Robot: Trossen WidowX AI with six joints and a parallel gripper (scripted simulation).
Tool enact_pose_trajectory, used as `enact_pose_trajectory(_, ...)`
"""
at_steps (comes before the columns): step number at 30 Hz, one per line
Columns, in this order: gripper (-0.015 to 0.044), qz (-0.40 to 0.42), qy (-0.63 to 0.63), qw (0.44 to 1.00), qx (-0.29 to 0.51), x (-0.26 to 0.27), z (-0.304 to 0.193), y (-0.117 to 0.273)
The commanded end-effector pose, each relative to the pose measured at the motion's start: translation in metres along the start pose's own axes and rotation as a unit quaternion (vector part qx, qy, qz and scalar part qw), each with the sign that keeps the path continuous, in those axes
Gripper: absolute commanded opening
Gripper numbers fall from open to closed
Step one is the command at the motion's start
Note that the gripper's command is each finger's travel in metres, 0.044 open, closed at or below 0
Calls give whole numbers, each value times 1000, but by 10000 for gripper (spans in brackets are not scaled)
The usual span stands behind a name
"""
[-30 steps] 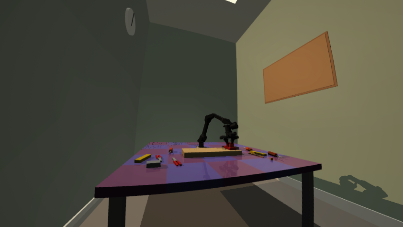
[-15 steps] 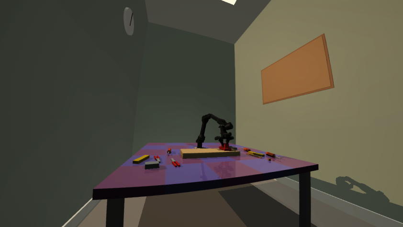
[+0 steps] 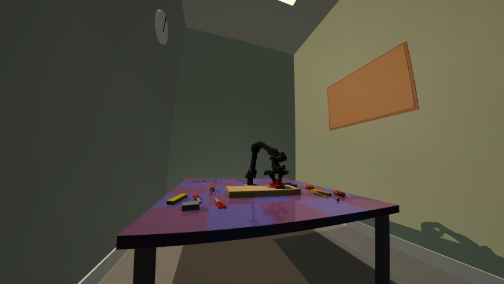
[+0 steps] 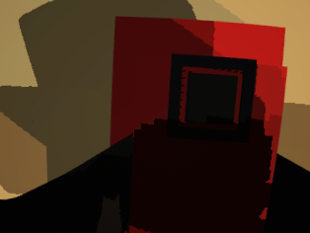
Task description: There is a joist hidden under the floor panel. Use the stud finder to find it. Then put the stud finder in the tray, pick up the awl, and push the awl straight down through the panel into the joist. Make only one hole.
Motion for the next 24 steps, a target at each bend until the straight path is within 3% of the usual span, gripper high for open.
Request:
enact_pose_trajectory(1,0,-1,0,1000,0,-12,-2,0)
enact_pose_trajectory(24,0,-4,1,1000,0,-75,-7,0)
Point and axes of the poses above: the point midway between the two fingers, 35 mm back from their tips, its own y axis back along the fingers, its own x axis across the jaws, z = x × y, the point moved 10 cm from there along y, back along the fingers, and after that the axes turned 4 degrees about y, right-handed, at the moved point
